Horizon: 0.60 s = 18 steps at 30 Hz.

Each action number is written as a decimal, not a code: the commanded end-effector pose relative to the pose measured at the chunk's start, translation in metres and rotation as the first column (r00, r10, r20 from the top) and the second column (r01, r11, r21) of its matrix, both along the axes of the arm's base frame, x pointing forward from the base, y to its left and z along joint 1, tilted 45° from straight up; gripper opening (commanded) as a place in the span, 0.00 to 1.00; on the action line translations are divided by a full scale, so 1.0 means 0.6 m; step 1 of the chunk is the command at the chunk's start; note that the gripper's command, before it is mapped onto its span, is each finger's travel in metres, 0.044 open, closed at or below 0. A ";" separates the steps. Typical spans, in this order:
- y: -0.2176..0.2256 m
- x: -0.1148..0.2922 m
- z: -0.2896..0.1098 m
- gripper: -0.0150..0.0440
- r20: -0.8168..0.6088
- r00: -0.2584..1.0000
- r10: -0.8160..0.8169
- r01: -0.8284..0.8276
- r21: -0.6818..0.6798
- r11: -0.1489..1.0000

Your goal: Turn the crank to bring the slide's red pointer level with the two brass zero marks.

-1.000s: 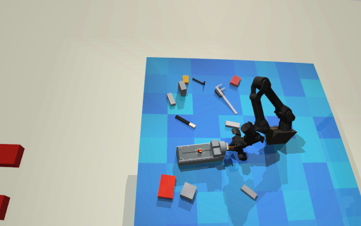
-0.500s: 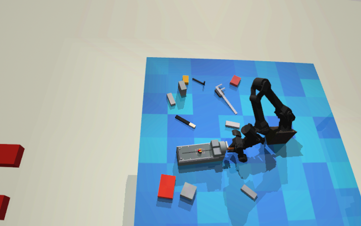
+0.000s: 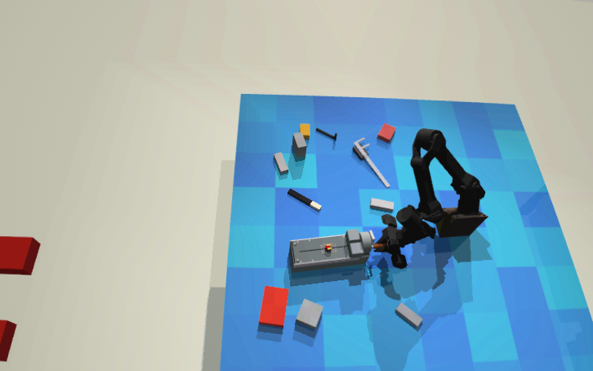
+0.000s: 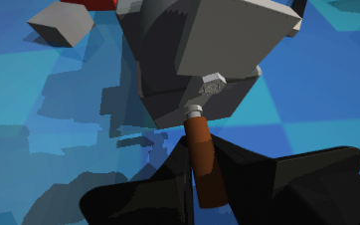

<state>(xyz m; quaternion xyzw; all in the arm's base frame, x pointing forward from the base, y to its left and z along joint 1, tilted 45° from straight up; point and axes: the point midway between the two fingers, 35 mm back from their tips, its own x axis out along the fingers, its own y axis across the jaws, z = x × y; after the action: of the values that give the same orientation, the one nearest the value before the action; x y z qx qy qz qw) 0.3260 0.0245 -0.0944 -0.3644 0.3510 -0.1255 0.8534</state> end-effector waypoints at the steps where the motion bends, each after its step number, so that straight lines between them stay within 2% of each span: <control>1: 0.014 -0.001 -0.007 0.25 -0.010 1.000 0.022 -0.022 0.010 1.000; 18: 0.033 -0.003 -0.007 0.25 -0.010 1.000 0.022 -0.022 0.011 1.000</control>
<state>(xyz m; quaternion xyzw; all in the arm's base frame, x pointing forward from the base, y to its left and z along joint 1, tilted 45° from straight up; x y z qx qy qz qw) 0.3249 0.0357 -0.0976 -0.3644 0.3533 -0.1240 0.8527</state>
